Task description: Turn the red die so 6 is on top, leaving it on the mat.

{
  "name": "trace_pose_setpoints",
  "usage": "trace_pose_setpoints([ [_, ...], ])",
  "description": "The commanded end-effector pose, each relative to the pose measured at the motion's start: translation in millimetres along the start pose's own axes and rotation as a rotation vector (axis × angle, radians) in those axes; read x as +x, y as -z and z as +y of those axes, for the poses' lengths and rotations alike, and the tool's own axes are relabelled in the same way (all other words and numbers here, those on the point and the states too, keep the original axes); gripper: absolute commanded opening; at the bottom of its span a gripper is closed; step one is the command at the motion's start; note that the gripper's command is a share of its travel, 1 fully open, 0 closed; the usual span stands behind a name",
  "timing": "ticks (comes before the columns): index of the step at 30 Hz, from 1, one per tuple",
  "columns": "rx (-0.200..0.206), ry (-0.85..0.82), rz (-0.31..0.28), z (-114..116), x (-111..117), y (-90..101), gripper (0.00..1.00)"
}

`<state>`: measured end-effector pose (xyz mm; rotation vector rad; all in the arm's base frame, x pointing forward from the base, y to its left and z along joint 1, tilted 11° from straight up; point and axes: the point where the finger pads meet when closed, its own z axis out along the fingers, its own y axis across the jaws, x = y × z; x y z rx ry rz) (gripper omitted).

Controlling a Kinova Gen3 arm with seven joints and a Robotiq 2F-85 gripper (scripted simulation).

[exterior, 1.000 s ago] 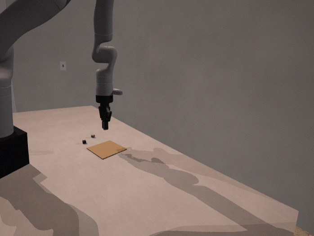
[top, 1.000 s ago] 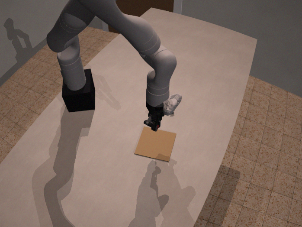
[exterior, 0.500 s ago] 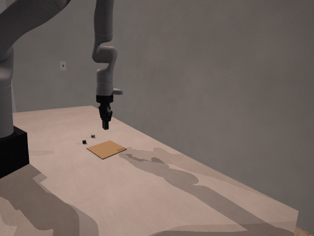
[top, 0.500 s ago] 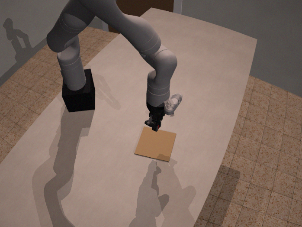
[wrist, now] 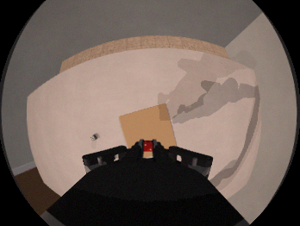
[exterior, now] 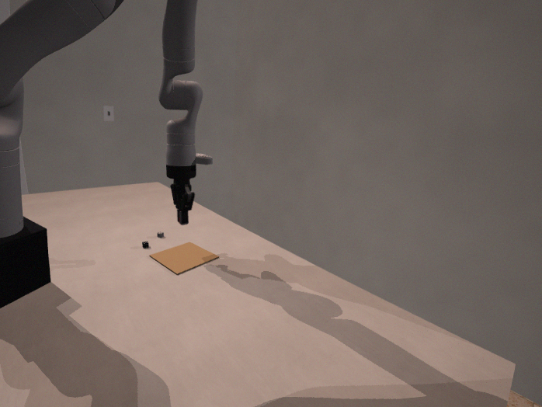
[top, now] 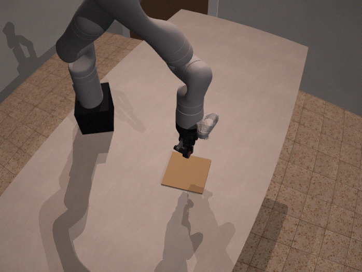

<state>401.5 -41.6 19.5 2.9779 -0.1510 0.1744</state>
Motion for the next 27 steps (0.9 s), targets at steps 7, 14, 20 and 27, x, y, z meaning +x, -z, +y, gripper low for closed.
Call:
trace_pose_setpoints([
  [7,0.000,0.002,-0.003,-0.7,-0.9,-16.5,0.11],
  [14,0.000,0.002,-0.003,-0.7,-0.9,-45.7,0.11],
  [20,0.000,0.002,-0.003,-0.7,-0.8,-69.8,0.11],
  [27,0.000,0.002,-0.003,-0.7,-0.8,-83.7,0.11],
])
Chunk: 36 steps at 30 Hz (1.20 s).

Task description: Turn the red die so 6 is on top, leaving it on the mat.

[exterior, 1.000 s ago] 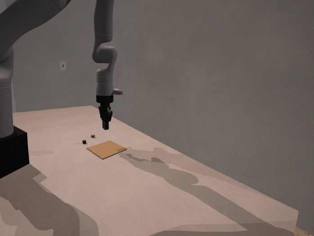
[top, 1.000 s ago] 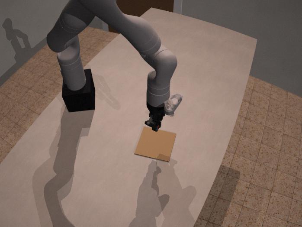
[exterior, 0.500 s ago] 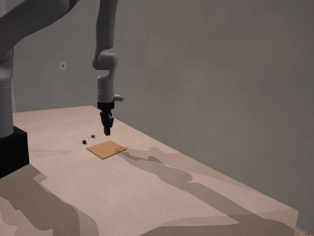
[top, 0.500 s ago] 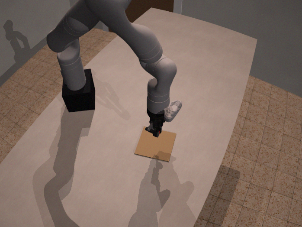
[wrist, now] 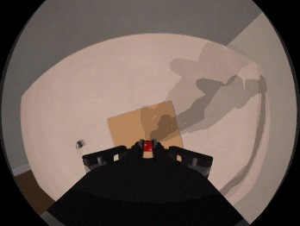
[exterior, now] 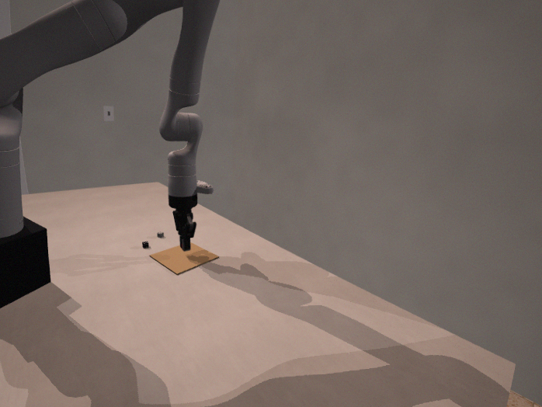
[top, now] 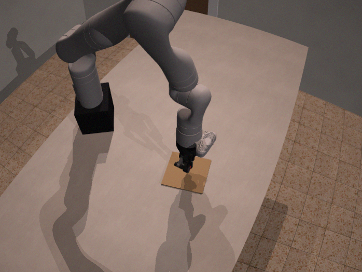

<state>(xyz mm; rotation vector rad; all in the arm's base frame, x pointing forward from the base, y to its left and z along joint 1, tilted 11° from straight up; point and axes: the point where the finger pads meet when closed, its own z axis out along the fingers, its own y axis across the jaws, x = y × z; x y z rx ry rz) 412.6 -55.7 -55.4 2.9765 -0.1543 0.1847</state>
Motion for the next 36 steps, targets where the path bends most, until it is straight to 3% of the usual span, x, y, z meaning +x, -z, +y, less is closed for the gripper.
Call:
trace_pose_setpoints([
  [1,0.001,0.004,-0.010,-2.3,-3.9,-8.7,0.11],
  [36,0.001,0.005,-0.010,-2.3,-4.0,-15.5,0.11],
])
